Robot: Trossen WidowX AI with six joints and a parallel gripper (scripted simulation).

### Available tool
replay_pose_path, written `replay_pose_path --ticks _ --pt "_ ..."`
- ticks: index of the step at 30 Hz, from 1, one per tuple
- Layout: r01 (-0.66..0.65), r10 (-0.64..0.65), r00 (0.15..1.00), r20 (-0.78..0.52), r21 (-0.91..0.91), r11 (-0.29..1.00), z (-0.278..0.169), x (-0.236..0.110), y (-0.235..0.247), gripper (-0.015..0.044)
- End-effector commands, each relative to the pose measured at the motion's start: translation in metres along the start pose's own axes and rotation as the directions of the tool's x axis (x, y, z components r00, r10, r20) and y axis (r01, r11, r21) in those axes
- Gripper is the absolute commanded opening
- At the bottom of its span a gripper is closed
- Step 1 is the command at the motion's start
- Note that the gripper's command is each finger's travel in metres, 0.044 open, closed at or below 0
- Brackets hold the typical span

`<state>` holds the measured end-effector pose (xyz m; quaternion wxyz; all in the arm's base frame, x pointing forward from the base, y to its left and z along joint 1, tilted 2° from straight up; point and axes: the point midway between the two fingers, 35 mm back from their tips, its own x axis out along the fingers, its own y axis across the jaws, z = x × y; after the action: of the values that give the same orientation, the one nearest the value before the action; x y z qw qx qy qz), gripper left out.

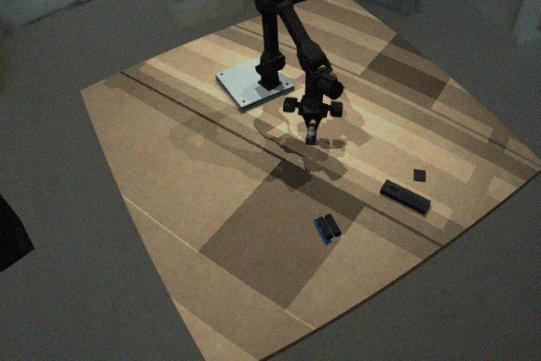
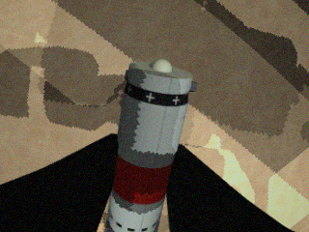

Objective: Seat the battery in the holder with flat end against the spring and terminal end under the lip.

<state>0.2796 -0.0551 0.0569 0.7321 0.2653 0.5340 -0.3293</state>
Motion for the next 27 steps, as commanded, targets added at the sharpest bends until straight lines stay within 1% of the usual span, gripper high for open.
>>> replay_pose_path --ticks 1,27 --pt "0.006 -0.006 1.0 0.024 0.003 1.0 -0.003 0.003 -0.002 0.007" --pt "0.011 -0.013 0.974 0.226 0.011 1.0 -0.016 0.012 -0.001 0.007"
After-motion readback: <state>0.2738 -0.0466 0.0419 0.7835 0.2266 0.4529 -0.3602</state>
